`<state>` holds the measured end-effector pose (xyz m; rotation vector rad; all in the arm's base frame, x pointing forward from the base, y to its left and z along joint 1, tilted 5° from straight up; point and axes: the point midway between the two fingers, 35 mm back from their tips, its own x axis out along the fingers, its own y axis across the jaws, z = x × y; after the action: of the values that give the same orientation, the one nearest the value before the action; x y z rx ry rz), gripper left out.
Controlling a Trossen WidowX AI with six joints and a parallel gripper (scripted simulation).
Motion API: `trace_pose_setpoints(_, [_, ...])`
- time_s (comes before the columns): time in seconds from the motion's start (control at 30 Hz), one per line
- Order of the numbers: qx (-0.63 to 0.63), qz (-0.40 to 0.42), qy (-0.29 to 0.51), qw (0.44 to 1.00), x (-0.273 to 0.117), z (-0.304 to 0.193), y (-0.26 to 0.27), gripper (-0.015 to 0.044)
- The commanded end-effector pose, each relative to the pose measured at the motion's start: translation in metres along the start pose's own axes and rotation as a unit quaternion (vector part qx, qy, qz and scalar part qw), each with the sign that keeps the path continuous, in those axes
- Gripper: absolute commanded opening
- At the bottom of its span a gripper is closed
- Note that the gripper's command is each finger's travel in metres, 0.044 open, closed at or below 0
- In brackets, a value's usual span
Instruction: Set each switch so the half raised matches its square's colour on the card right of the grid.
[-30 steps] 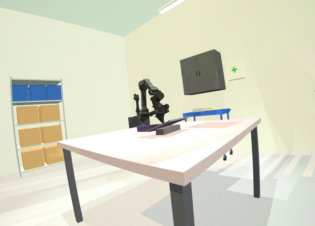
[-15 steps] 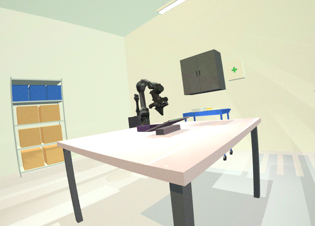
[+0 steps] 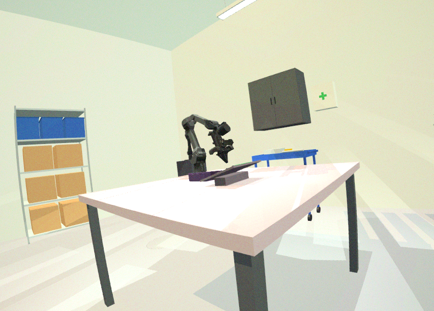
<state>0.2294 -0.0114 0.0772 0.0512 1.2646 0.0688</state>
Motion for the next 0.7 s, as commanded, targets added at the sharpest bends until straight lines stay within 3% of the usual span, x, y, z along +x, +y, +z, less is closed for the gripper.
trace_pose_setpoints(0.0, [0.001,-0.001,0.002,1.000,0.016,-0.005,0.001,0.0000])
trace_pose_setpoints(0.67, [0.001,-0.001,0.002,1.000,0.039,-0.006,0.001,0.0000])
